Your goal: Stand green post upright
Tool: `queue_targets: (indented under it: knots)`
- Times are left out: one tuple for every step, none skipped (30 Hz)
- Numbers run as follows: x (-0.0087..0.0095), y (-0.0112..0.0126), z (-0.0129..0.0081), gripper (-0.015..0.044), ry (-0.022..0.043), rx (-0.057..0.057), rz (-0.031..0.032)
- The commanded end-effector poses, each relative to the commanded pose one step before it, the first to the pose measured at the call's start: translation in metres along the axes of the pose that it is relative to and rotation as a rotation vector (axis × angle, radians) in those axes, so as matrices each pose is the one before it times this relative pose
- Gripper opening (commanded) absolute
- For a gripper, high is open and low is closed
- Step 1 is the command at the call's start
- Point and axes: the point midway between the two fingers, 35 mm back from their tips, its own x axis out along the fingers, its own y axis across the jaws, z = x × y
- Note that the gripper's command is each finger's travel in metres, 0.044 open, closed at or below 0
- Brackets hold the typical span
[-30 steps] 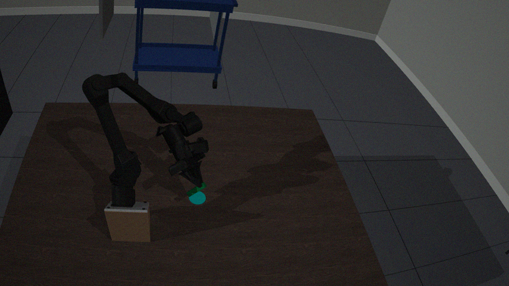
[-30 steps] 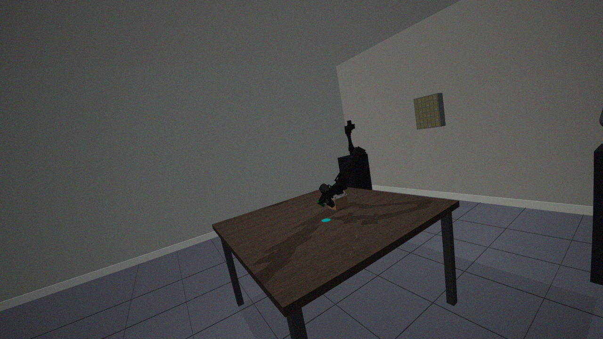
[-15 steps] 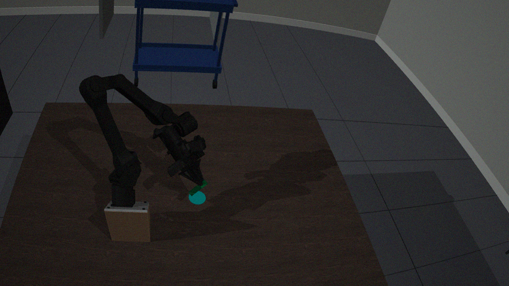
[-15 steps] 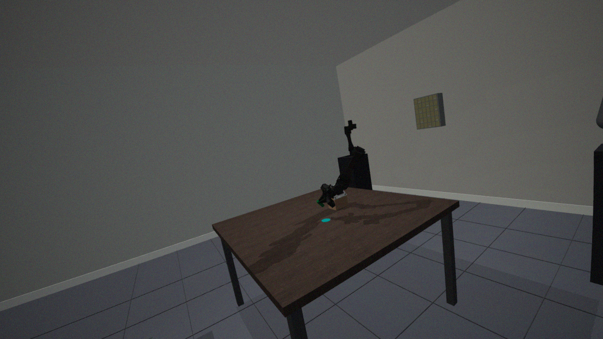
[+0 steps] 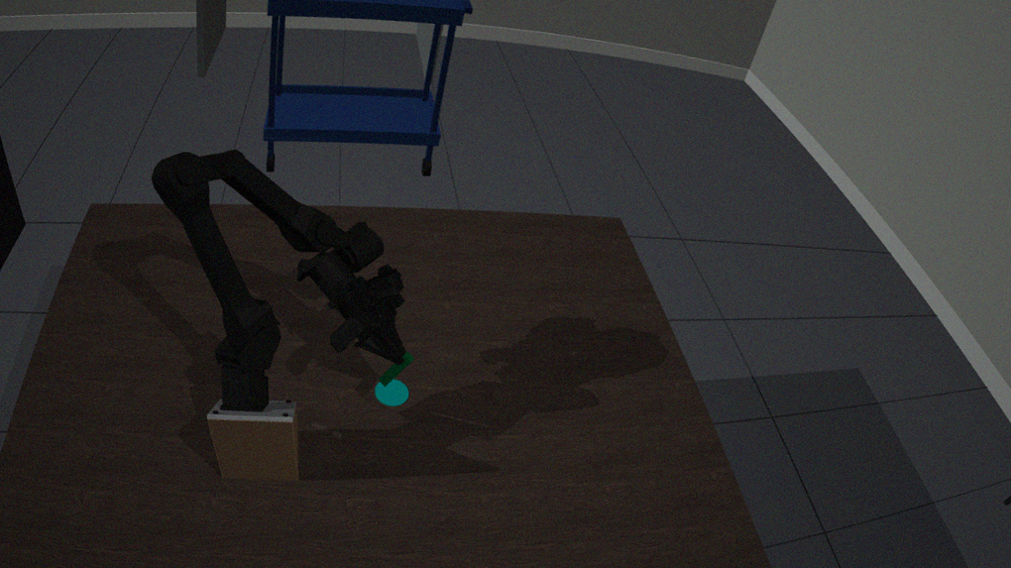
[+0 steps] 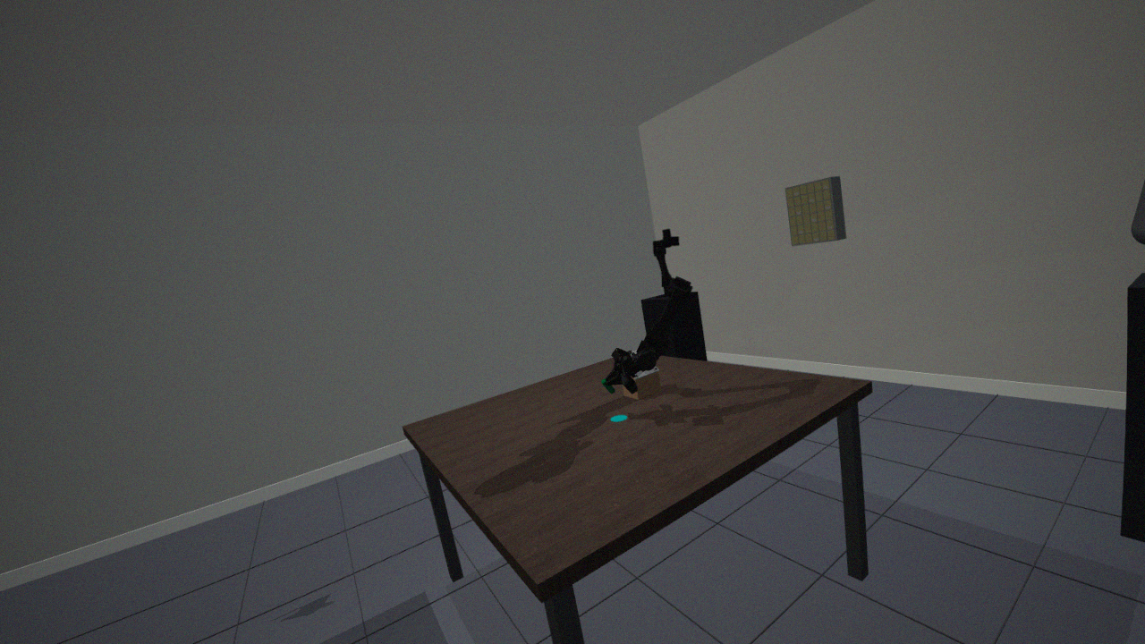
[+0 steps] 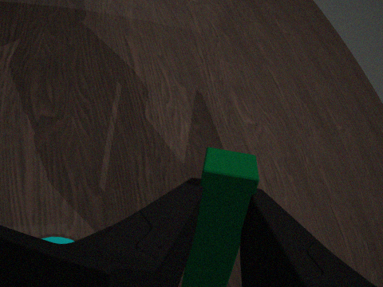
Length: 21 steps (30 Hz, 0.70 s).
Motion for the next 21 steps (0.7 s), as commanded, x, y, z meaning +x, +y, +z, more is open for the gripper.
queue_targets:
  knots:
    - [-0.00089, -0.00060, 0.00050, 0.0023, -0.02757, 0.0176, 0.00523]
    - [-0.00033, 0.00017, 0.00019, 0.0023, -0.00613, 0.0036, 0.00209]
    - [-0.00033, 0.00017, 0.00019, 0.0023, -0.00611, 0.0036, 0.00213]
    - [-0.00034, 0.00017, 0.00019, 0.0023, -0.00609, 0.0036, 0.00217]
    - [-0.00034, 0.00017, 0.00019, 0.0023, -0.00607, 0.0037, 0.00220]
    - [-0.00034, 0.00017, 0.00020, 0.0023, -0.00605, 0.0037, 0.00223]
    - [-0.00034, 0.00017, 0.00020, 0.0023, -0.00602, 0.0038, 0.00227]
    - [-0.00035, 0.00017, 0.00020, 0.0023, -0.00600, 0.0038, 0.00230]
    - [-0.00035, 0.00017, 0.00020, 0.0023, -0.00598, 0.0038, 0.00234]
    - [-0.00035, 0.00017, 0.00020, 0.0023, -0.00596, 0.0039, 0.00237]
    - [-0.00036, 0.00017, 0.00020, 0.0023, -0.00594, 0.0039, 0.00240]
    - [-0.00036, 0.00017, 0.00020, 0.0023, -0.00592, 0.0040, 0.00243]
    - [-0.00036, 0.00017, 0.00020, 0.0023, -0.00589, 0.0040, 0.00246]
    - [-0.00037, 0.00017, 0.00020, 0.0023, -0.00587, 0.0040, 0.00249]
    - [-0.00037, 0.00017, 0.00020, 0.0023, -0.00585, 0.0041, 0.00252]
    - [-0.00037, 0.00017, 0.00021, 0.0023, -0.00582, 0.0041, 0.00255]
    - [-0.00037, 0.00017, 0.00021, 0.0023, -0.00580, 0.0041, 0.00258]
    - [-0.00038, 0.00017, 0.00021, 0.0023, -0.00578, 0.0042, 0.00261]
    - [-0.00038, 0.00017, 0.00021, 0.0023, -0.00575, 0.0042, 0.00264]
    - [-0.00038, 0.00017, 0.00021, 0.0023, -0.00573, 0.0043, 0.00267]
    - [-0.00038, 0.00017, 0.00021, 0.0023, -0.00570, 0.0043, 0.00270]
